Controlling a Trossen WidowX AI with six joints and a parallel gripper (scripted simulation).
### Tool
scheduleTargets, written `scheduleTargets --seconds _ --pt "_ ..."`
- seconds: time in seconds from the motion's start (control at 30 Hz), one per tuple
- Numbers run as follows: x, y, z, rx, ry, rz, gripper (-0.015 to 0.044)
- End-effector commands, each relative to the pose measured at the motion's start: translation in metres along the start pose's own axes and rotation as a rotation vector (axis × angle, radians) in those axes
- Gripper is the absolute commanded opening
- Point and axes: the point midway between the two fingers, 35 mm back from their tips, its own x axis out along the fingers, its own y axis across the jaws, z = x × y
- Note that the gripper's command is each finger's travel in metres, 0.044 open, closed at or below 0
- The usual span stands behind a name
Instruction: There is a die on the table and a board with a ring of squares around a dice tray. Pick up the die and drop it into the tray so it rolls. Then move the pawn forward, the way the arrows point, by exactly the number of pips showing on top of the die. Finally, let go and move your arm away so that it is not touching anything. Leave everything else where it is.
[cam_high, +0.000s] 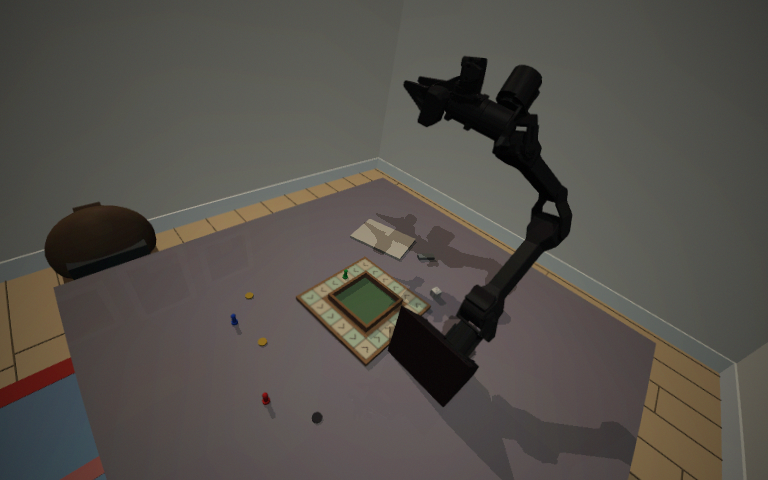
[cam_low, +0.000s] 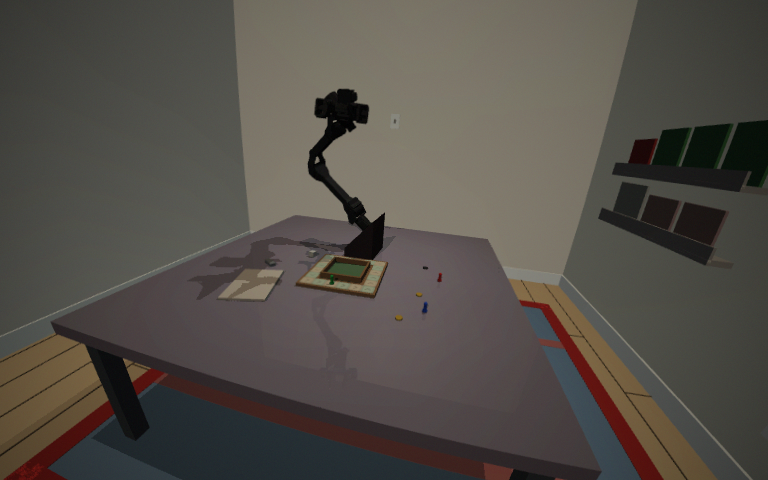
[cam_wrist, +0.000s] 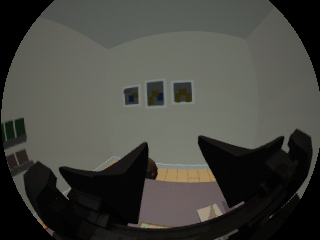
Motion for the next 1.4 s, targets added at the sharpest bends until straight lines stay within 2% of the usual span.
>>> scheduleTargets --seconds 0.0,0.2,0.4,0.6,0.8,1.07,1.37 --pt "0.021 -0.017 -0.057 -0.005 0.145 -0.023 0.0275" --pt "0.036 -0.048 -0.159 0.004 0.411 -0.072 0.0275" --pt "0.022 -0.078 -0.261 0.041 0.693 -0.125 0.0275" --pt "-0.022 -0.100 -0.355 0.107 0.984 -0.182 0.0275" --pt "-0.090 -0.108 -0.431 0.200 1.278 -0.242 0.0275" --pt "-0.197 -0.098 -0.494 0.358 1.660 -0.324 0.0275" --pt "-0.205 -0.101 -0.500 0.372 1.690 -0.330 0.0275"
